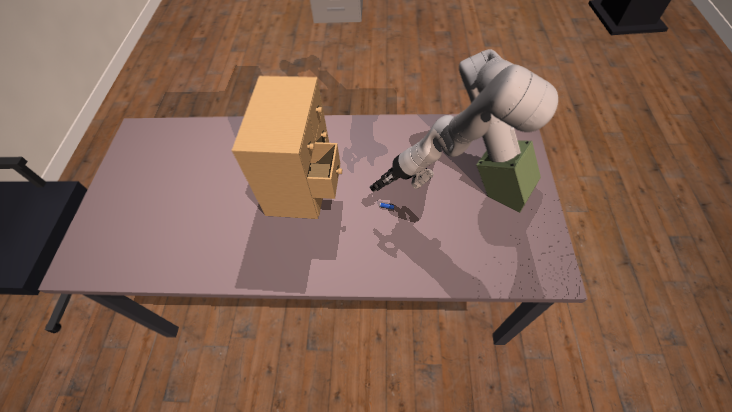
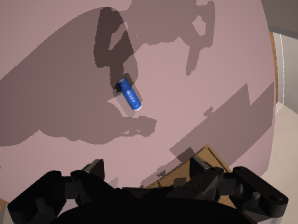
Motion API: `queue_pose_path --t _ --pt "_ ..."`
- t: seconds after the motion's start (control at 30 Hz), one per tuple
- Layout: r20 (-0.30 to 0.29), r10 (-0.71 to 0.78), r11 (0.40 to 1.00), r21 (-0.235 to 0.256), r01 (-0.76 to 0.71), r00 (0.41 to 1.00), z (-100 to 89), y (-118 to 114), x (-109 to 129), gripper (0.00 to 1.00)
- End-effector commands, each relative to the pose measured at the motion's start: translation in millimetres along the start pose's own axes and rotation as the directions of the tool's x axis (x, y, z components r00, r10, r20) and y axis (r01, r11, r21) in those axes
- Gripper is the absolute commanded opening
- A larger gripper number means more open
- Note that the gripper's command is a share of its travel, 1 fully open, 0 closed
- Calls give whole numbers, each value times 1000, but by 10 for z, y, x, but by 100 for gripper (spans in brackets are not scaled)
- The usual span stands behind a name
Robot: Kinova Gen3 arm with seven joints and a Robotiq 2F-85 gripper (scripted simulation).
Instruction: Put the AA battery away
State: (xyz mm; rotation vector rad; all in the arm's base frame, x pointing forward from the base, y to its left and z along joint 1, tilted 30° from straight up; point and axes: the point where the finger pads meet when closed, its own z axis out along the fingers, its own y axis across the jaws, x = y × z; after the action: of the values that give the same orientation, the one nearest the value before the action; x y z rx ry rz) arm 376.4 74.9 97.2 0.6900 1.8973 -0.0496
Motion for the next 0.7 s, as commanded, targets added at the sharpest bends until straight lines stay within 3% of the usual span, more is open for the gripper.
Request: queue_pose_path --t 0.0,0.1,0.17,0.2,0.37,0.67 --pt "-217 -160 984 39 172 963 6 47 345 100" --pt "-272 -180 977 62 204 945 8 46 347 100" --pt "-272 -180 977 62 204 945 8 46 347 100" --pt "-330 -216 966 66 250 919 9 46 347 100" --pt "-427 -263 942 80 326 865 10 45 348 100" --pt "-587 -387 875 8 483 711 10 45 348 100"
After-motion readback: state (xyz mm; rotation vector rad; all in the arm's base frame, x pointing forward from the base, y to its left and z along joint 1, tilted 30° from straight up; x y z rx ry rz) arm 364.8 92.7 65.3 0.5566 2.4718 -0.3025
